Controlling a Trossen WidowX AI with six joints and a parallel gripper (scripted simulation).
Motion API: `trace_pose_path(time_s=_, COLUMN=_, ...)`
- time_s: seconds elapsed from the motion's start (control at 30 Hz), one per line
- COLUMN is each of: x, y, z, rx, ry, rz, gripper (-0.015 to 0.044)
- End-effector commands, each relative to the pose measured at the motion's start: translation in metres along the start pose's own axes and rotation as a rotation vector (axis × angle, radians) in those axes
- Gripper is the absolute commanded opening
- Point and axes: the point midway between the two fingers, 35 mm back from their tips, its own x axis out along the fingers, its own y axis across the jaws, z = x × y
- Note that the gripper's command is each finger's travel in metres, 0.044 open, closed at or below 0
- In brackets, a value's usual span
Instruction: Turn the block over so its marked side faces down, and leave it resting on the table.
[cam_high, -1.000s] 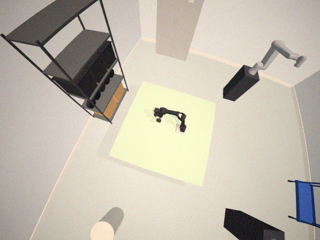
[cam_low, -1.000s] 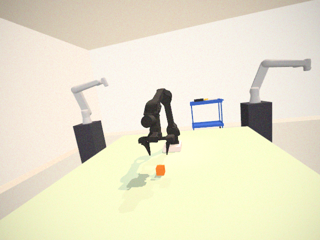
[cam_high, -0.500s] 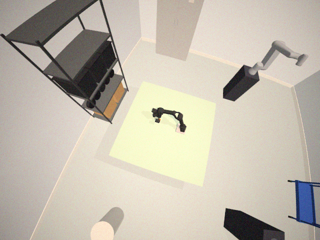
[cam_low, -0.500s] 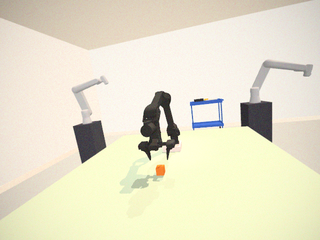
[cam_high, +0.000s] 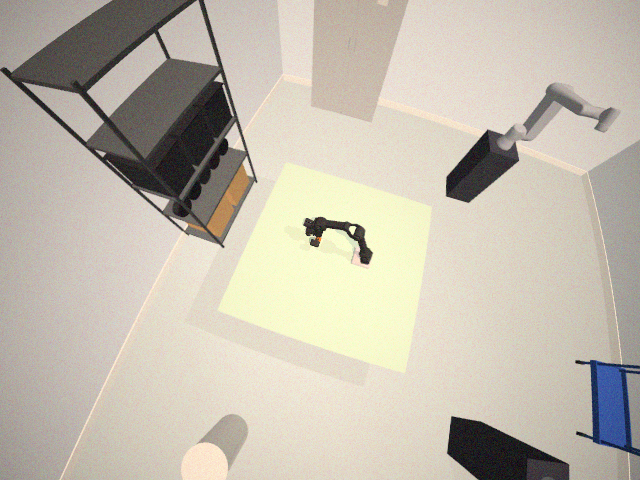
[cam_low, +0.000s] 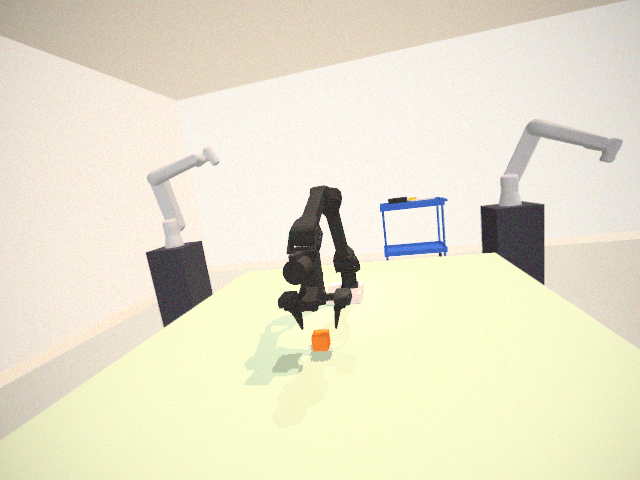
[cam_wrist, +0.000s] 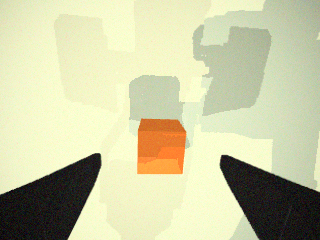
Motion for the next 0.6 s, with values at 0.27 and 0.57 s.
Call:
trace_pose_path(time_s=0.27, x=0.023, y=-0.001, z=-0.002, rx=-0.001, ry=0.012, rz=-0.003, gripper=0.0440)
trace_pose_path(time_s=0.57, x=0.032, y=-0.001, z=-0.002, rx=-0.001, ry=0.012, rz=-0.003, gripper=0.0387)
